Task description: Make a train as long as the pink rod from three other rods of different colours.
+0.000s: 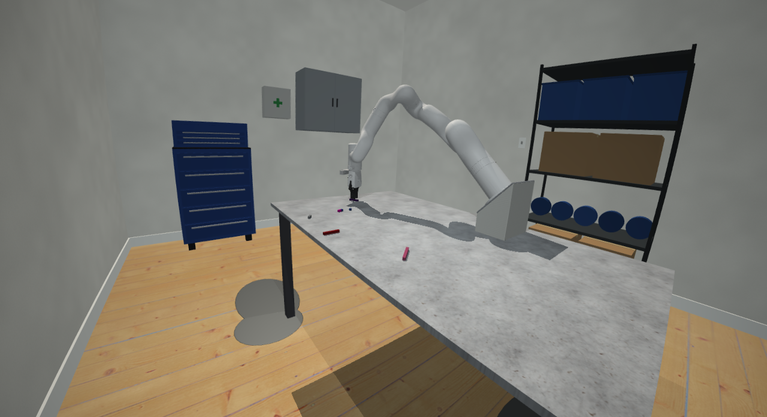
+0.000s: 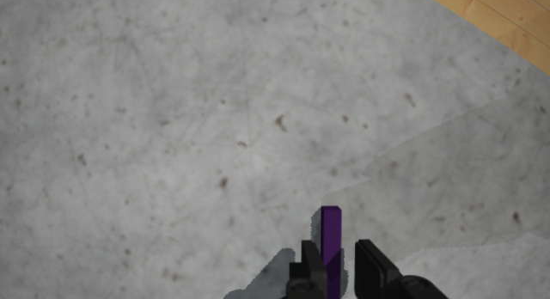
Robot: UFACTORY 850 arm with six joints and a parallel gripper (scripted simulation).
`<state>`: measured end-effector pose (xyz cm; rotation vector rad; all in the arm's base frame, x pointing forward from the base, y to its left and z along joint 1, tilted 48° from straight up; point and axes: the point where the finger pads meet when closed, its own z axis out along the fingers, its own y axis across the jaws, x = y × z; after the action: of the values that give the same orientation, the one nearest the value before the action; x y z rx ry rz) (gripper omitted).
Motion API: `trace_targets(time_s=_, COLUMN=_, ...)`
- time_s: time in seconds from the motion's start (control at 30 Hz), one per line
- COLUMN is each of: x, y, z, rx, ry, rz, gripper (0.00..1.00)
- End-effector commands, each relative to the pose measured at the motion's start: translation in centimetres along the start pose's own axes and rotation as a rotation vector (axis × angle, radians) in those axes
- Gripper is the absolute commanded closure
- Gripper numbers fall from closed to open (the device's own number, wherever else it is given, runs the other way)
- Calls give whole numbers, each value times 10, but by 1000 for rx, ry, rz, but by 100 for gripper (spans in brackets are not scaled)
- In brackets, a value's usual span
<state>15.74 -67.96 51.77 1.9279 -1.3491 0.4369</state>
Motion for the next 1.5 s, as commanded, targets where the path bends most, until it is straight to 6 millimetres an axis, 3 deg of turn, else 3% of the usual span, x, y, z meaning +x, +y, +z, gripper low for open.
trace_targets(time_s=0.0, x=1, y=0, z=-1, rx=0, ry=2, rz=0, gripper=76)
trace_targets(time_s=0.87, x=1, y=0, z=0, rx=0, ry=2, rz=0, gripper=76)
trace_targets(time_s=1.47, x=1, y=0, z=11, rx=0, ry=2, rz=0, gripper=76)
